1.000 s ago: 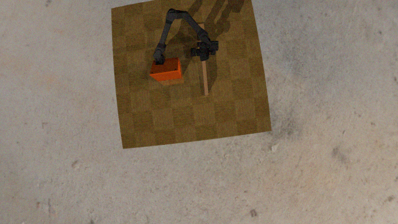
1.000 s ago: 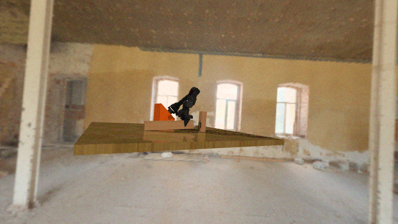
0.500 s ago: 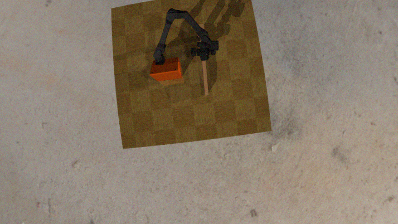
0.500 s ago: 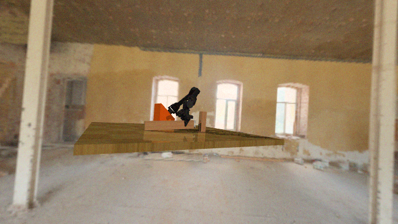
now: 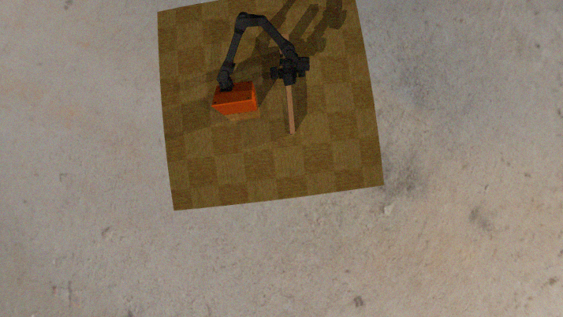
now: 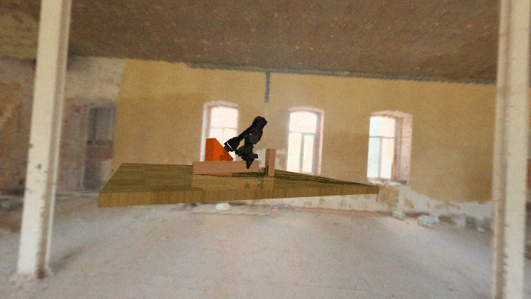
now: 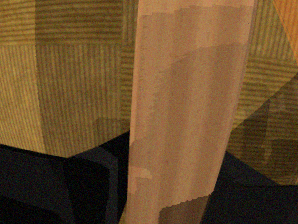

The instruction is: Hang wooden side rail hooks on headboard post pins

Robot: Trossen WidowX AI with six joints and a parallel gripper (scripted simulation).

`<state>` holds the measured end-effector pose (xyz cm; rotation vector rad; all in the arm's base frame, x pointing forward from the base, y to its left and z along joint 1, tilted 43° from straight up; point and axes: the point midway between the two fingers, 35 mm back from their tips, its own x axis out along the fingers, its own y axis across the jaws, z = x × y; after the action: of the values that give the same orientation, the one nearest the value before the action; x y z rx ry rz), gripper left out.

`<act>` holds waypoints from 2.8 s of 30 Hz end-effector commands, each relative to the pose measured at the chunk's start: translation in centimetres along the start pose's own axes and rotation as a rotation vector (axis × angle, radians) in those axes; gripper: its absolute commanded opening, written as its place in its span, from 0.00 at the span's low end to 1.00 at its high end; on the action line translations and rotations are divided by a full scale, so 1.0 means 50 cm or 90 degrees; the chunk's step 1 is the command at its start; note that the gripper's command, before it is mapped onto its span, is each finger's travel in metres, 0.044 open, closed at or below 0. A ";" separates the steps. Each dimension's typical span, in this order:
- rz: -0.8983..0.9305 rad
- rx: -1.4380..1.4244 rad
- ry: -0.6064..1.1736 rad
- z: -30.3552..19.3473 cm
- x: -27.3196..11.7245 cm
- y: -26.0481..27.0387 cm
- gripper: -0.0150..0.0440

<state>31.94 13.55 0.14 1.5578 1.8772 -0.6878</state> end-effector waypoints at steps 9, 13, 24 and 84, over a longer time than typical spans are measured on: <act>0.010 -0.002 -0.001 -0.002 -0.007 0.007 0.25; 0.010 -0.002 -0.001 -0.003 -0.007 0.006 0.25; 0.010 -0.002 -0.001 -0.006 -0.008 0.004 0.25; 0.010 -0.002 -0.001 -0.019 -0.010 0.007 0.25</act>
<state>31.84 14.16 0.70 1.5541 1.8762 -0.6838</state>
